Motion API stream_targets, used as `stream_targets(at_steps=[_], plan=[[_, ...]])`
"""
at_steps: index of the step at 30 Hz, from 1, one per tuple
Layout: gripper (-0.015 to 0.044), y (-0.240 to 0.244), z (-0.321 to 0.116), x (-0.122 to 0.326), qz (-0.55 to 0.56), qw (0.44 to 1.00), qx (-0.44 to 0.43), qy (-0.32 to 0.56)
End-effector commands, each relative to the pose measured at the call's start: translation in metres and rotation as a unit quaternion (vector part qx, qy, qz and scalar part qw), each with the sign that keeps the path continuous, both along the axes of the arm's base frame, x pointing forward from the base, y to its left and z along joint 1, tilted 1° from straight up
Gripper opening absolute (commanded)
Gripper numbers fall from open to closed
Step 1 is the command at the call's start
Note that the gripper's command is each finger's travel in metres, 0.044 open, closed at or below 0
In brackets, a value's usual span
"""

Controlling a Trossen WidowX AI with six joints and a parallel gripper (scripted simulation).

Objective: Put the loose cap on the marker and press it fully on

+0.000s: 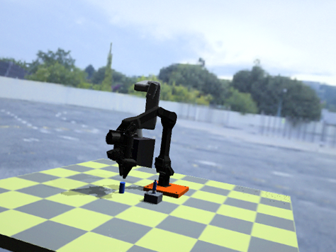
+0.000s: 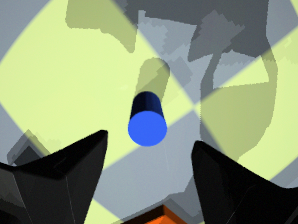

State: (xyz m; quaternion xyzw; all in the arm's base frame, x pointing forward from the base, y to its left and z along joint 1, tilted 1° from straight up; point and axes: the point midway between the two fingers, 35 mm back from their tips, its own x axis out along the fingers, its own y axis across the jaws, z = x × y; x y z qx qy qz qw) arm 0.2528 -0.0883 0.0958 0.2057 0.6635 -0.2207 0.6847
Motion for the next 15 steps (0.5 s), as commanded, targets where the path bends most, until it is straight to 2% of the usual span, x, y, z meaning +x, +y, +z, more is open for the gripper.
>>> stream_targets(at_steps=[1,15], plan=[[0.0234,0.002,-0.009,-0.001,0.000,1.000,0.003,0.003],[0.0234,0.001,-0.029,0.000,0.000,1.000,0.003,0.003]])
